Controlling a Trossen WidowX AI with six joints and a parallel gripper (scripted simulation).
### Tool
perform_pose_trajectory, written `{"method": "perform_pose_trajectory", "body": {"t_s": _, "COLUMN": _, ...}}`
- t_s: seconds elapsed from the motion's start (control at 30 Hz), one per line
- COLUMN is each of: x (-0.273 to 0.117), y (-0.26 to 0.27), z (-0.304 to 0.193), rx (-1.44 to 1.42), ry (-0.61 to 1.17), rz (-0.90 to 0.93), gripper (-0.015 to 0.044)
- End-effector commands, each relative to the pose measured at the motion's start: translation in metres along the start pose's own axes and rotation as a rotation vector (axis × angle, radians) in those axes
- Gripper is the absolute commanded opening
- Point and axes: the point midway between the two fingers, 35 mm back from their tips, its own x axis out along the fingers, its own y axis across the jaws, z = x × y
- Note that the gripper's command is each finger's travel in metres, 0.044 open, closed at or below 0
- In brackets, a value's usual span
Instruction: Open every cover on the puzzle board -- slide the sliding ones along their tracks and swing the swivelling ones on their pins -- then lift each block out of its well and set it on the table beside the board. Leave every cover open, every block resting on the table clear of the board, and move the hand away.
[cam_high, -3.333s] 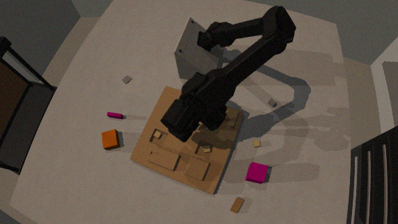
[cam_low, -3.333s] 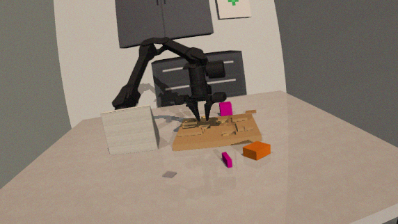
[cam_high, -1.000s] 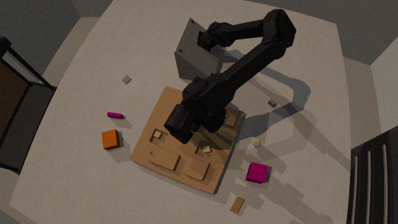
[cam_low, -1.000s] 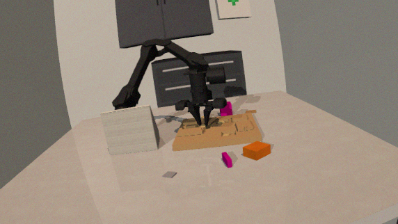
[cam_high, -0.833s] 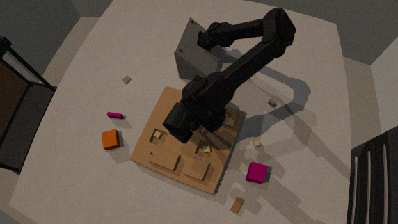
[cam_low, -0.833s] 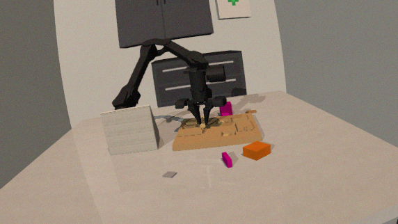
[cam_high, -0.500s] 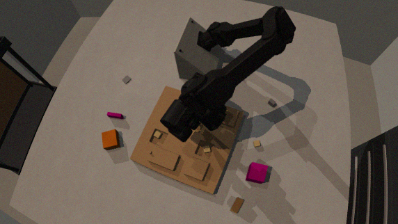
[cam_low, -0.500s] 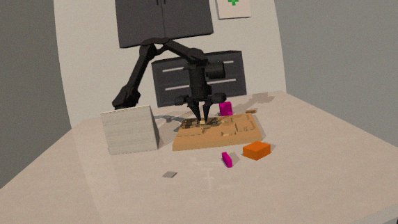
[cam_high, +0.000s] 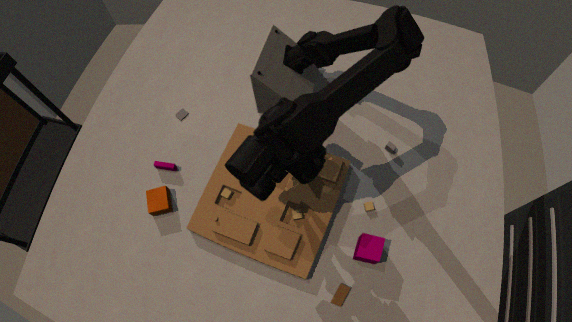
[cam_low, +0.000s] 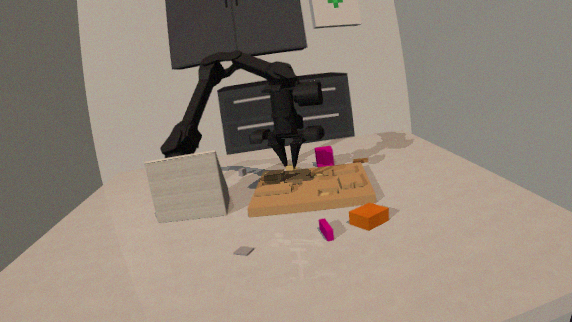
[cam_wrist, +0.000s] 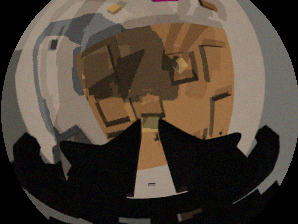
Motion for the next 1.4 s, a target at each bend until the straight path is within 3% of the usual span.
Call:
{"method": "perform_pose_trajectory", "body": {"t_s": 0.0, "x": -0.013, "y": -0.002, "z": 0.0, "rx": -0.007, "ry": 0.004, "rz": -0.008, "gripper": 0.008}}
{"method": "perform_pose_trajectory", "body": {"t_s": 0.53, "x": -0.045, "y": -0.001, "z": 0.002, "rx": -0.007, "ry": 0.005, "rz": -0.008, "gripper": 0.008}}
{"method": "perform_pose_trajectory", "body": {"t_s": 1.37, "x": -0.043, "y": 0.034, "z": 0.086, "rx": -0.005, "ry": 0.028, "rz": -0.02, "gripper": 0.008}}
